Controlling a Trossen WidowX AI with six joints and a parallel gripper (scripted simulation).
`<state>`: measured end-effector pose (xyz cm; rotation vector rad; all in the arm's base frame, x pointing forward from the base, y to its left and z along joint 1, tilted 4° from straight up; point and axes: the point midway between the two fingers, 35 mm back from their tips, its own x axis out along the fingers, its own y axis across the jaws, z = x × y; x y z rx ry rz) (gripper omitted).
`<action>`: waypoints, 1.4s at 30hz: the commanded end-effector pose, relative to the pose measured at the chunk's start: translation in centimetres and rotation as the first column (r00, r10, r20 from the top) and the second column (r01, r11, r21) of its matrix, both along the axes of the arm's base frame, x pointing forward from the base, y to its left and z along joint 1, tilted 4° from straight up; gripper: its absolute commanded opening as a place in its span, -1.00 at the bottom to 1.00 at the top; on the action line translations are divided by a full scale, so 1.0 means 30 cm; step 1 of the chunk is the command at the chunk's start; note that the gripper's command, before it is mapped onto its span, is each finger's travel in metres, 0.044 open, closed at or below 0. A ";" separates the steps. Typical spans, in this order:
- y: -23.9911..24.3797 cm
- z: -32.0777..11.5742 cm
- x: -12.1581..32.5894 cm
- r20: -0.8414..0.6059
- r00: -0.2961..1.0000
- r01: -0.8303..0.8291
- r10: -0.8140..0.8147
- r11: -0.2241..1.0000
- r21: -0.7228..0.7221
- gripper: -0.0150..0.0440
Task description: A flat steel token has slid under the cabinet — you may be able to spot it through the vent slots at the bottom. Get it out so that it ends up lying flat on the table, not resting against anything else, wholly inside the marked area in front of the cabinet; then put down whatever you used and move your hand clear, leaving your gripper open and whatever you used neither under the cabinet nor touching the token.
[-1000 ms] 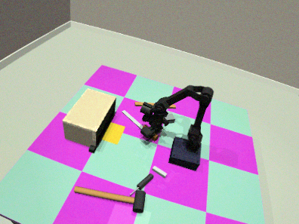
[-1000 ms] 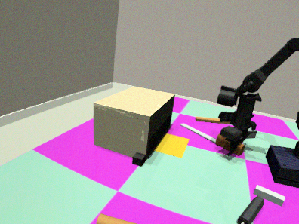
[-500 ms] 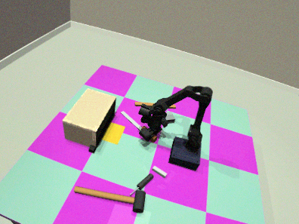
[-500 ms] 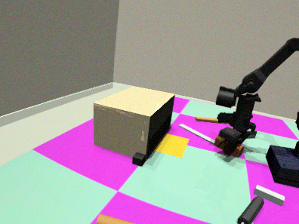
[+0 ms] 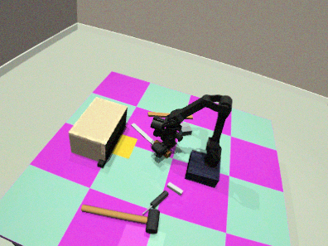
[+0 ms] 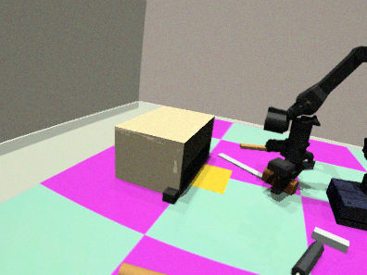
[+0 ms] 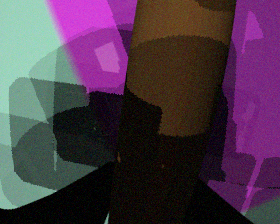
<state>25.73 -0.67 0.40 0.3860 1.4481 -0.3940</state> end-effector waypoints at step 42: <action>0.148 -0.001 -0.005 0.004 1.000 -0.001 0.001 1.000 0.004 -0.49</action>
